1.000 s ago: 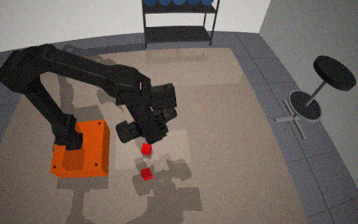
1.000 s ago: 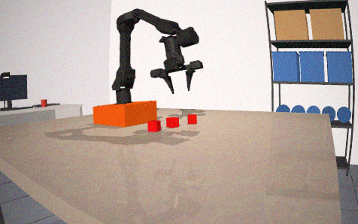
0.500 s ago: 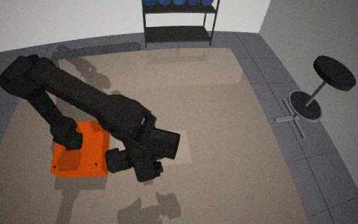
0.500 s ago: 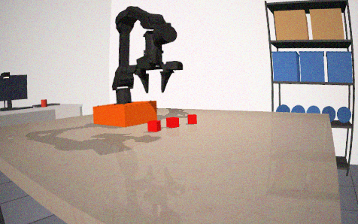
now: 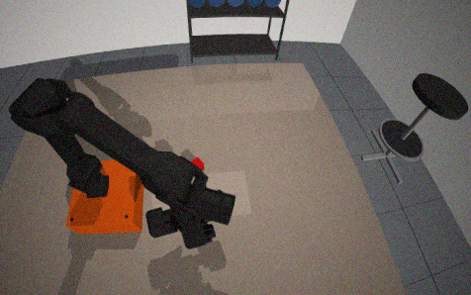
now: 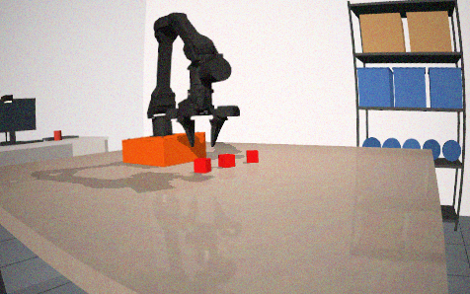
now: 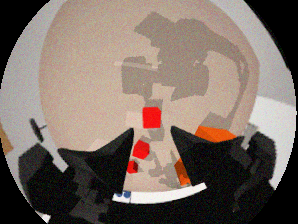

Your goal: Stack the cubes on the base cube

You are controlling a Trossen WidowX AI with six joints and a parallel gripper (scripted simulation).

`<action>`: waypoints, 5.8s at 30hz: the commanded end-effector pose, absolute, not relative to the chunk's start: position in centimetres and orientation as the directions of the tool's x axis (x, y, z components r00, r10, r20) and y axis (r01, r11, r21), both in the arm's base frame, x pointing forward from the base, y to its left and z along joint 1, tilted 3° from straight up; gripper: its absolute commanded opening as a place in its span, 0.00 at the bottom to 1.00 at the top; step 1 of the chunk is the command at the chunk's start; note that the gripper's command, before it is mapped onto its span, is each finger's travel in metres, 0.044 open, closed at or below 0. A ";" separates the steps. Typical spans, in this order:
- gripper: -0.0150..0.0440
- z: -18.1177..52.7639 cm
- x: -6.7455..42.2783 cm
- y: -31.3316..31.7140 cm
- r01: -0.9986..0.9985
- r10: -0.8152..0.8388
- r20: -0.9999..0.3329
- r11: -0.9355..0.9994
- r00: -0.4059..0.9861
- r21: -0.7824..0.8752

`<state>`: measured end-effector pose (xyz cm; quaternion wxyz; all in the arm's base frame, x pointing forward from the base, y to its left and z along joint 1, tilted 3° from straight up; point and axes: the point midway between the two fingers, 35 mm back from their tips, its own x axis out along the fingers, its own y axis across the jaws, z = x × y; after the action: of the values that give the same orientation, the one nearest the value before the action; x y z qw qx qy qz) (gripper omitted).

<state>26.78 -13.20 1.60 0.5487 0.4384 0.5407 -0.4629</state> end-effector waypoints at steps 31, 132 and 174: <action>0.53 -3.2 26.5 -13.4 0.981 -0.037 -0.999 0.192 -0.020 -0.027; 0.43 3.6 29.0 4.1 0.454 -0.019 -1.000 0.891 -0.016 -0.024; 0.43 -0.1 27.6 8.1 0.243 -0.017 -1.000 0.970 -0.019 -0.021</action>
<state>27.62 8.07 0.19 0.6957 0.0798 0.7073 -0.0971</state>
